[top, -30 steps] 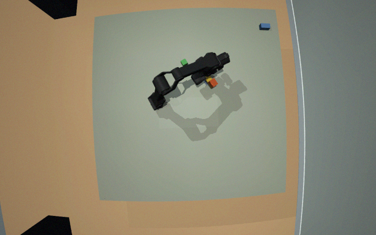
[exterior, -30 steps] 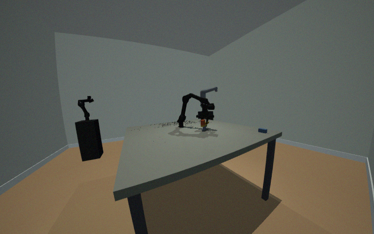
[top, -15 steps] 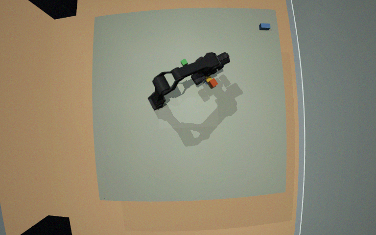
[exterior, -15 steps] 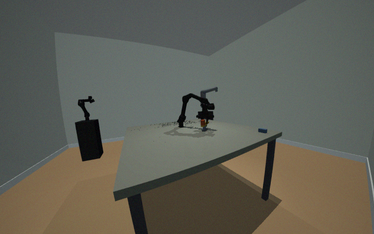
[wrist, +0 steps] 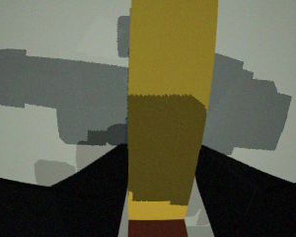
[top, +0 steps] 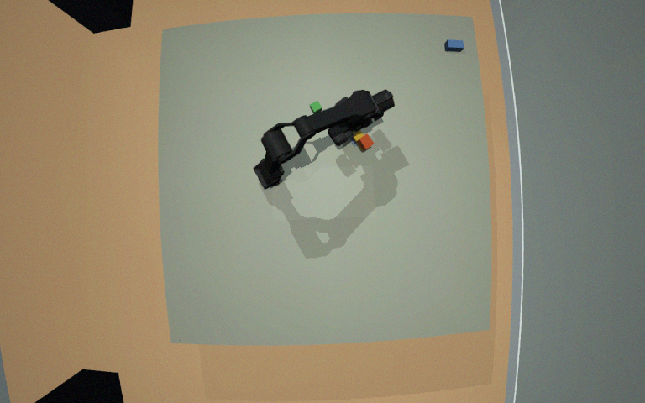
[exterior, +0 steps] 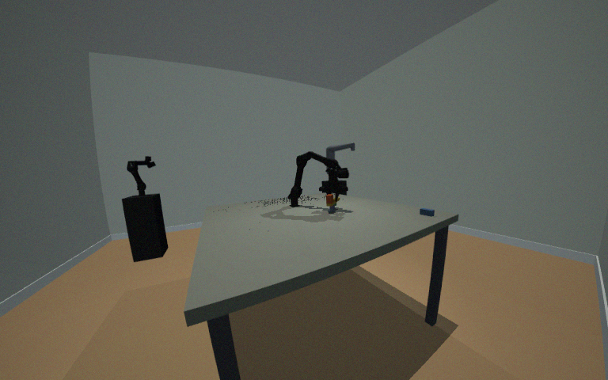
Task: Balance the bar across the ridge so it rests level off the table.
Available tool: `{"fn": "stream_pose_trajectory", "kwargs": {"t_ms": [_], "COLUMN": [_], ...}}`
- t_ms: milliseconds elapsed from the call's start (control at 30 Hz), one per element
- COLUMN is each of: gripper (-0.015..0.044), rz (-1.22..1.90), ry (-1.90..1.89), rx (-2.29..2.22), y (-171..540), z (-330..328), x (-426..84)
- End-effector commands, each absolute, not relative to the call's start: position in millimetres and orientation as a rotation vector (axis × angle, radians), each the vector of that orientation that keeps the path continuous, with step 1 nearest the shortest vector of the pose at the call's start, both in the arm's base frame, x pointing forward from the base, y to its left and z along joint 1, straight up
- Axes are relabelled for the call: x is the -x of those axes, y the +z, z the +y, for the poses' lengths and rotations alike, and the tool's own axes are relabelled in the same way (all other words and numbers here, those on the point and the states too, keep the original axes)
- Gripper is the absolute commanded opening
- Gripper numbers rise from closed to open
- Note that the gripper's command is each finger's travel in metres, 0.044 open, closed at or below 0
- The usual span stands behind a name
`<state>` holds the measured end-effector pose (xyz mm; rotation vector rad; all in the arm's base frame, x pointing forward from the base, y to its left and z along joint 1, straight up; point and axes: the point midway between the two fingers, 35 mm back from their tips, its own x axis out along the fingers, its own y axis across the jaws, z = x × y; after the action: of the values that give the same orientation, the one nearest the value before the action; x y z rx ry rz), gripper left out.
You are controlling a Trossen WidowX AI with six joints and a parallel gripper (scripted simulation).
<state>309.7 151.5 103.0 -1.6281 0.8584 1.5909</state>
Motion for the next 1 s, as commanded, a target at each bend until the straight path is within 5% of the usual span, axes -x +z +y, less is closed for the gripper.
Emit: {"fn": "stream_pose_trajectory", "kwargs": {"t_ms": [0, 967], "gripper": [0.0, 0.0], "rz": [0.855, 0.855], "ry": [1.596, 1.596], "rx": [1.627, 1.627], "y": [101.3, 98.8], "z": [151.8, 151.9], "x": [-309.1, -308.8]}}
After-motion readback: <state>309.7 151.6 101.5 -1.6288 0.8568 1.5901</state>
